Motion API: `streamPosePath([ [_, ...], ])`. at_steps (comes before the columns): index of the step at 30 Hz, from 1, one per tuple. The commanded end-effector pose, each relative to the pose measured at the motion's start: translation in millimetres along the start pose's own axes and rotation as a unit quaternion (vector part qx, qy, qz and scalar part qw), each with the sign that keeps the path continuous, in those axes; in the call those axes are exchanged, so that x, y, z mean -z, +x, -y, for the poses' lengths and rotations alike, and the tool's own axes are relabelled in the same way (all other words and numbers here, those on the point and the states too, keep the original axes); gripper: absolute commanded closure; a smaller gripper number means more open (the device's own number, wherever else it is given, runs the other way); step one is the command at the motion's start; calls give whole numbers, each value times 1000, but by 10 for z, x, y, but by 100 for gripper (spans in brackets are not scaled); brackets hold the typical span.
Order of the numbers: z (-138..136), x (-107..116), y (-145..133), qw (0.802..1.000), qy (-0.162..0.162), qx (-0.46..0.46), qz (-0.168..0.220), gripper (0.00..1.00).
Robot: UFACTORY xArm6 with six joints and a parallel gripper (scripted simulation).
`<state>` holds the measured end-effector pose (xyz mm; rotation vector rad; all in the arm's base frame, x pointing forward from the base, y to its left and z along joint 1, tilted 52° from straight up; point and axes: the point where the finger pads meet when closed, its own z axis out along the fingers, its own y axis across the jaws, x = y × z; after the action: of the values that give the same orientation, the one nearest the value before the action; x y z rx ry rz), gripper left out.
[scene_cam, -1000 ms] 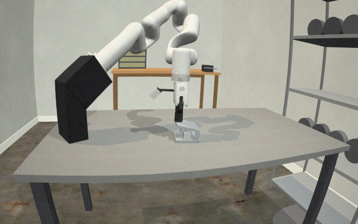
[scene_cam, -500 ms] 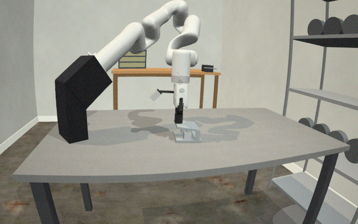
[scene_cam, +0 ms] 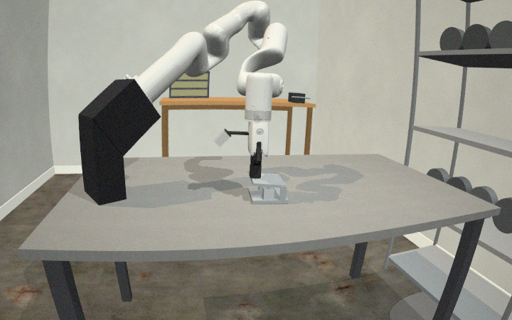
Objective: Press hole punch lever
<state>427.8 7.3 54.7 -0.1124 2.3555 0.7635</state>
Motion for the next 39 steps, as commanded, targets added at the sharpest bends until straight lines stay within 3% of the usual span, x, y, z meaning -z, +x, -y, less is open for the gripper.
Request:
streamPosePath([
  [1, 2, -38, -11, 1000, 0, 0, 1, 100],
  [39, 2, -76, -11, 1000, 0, 0, 1, 100],
])
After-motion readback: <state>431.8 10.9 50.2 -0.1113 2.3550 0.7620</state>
